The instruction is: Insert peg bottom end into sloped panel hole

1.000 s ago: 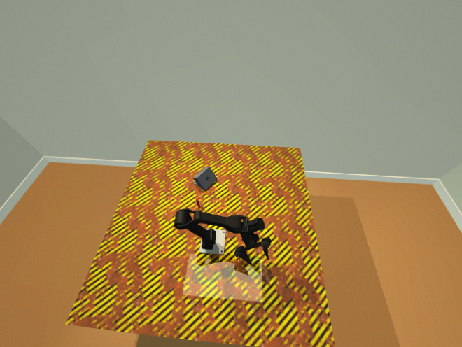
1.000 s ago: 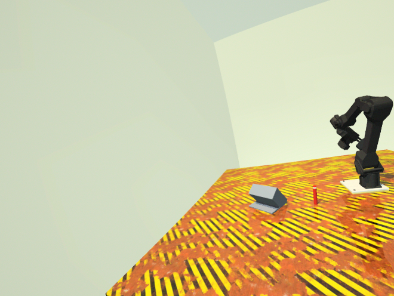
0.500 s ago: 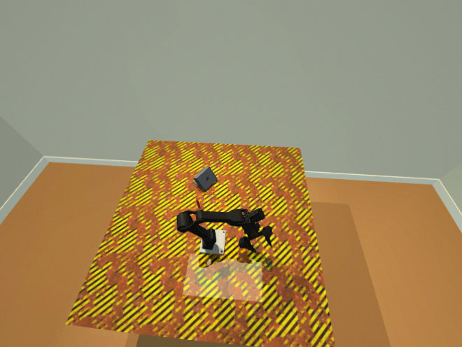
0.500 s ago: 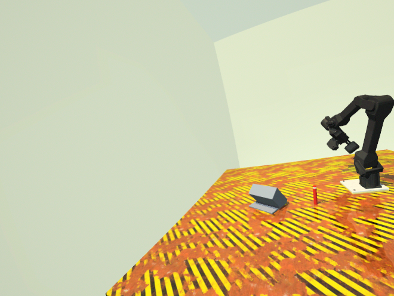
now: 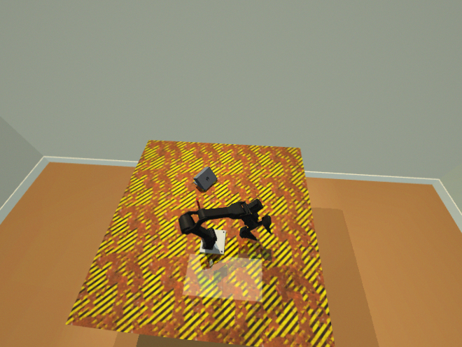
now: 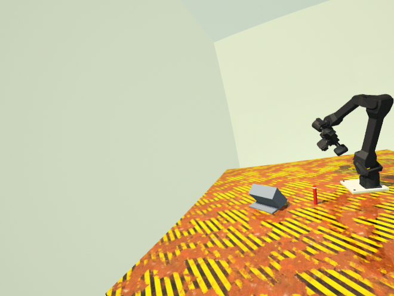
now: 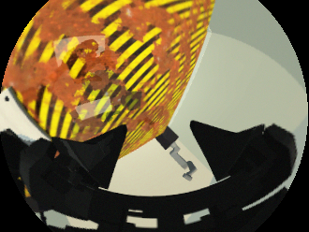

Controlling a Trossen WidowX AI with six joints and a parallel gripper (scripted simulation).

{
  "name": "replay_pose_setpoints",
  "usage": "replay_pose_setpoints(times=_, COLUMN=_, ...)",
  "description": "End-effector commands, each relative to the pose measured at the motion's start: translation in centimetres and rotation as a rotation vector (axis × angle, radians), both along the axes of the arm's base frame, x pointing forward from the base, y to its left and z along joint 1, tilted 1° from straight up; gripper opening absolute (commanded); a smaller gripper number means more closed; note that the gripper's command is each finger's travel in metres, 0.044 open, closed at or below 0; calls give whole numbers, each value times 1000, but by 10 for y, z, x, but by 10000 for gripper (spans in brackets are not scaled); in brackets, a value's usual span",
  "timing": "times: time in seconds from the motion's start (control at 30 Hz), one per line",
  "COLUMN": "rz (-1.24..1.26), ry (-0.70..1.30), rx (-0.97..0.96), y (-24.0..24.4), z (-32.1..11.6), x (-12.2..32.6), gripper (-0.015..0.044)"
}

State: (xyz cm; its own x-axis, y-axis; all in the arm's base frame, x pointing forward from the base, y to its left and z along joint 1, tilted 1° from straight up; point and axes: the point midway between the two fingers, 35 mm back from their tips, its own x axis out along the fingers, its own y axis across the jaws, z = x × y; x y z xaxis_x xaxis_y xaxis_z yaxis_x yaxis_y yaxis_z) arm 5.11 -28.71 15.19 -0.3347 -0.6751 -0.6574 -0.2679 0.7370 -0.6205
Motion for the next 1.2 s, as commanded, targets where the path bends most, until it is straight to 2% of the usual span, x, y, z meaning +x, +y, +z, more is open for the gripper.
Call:
replay_pose_setpoints(times=0.0, rz=32, ry=-48, rx=13, y=3, z=-2, x=20, gripper=440)
replay_pose_setpoints(times=1.17, rz=205, ry=-337, rx=175, y=74, z=-14, x=150, gripper=440)
